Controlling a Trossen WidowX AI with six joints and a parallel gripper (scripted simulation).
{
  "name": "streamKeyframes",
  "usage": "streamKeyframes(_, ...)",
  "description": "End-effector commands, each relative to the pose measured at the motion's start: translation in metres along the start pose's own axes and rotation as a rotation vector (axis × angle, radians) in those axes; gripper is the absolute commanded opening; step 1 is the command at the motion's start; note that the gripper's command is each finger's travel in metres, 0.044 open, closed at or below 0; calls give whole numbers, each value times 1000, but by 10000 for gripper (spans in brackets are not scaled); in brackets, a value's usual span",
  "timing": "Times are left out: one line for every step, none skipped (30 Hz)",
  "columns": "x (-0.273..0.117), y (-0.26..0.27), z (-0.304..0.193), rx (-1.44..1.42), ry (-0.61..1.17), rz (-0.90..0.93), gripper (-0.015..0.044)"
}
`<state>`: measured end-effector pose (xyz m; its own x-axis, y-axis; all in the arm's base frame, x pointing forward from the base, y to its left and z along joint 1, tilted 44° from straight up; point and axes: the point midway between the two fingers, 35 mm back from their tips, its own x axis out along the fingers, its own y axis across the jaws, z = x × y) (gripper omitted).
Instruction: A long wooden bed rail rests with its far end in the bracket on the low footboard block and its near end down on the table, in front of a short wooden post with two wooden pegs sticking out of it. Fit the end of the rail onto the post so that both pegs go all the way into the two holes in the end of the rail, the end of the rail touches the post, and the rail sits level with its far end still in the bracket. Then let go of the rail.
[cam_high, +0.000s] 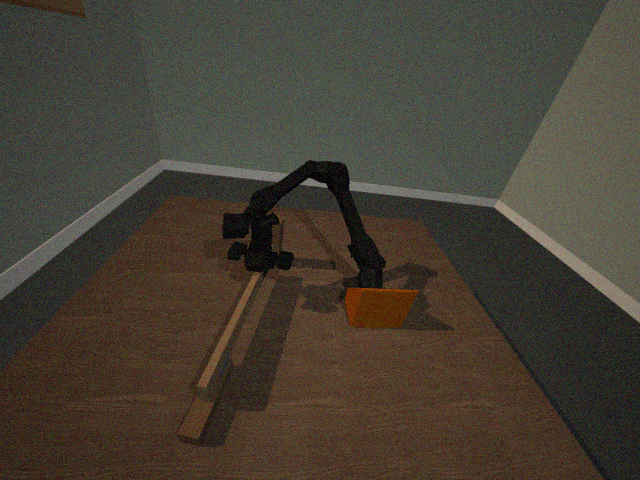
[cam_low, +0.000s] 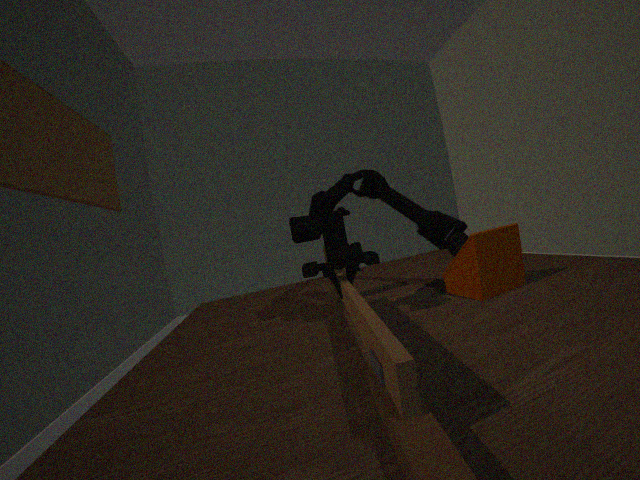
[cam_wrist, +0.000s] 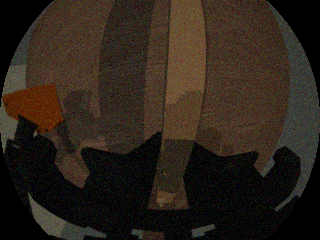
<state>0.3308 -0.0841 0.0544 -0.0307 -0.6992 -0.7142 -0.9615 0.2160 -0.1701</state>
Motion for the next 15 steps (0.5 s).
streamKeyframes(0,0,-1,-2,-2,-1,0)
streamKeyframes(0,0,-1,-2,-2,-1,0)
streamKeyframes(1,0,-1,-2,-2,-1,0)
streamKeyframes(1,0,-2,-2,-2,-1,0)
streamKeyframes(1,0,-2,-2,-2,-1,0)
streamKeyframes(1,0,-2,-2,-2,-1,0)
streamKeyframes(1,0,-3,-2,-2,-1,0)
streamKeyframes(1,0,-3,-2,-2,-1,0)
streamKeyframes(1,0,-3,-2,-2,-1,0)
streamKeyframes(2,0,-3,-2,-2,-1,0)
streamKeyframes(2,0,-4,-2,-2,-1,0)
streamKeyframes(2,0,-4,-2,-2,-1,0)
streamKeyframes(2,0,-4,-2,-2,-1,0)
streamKeyframes(2,0,-5,-2,-2,-1,0)
streamKeyframes(2,0,-5,-2,-2,-1,0)
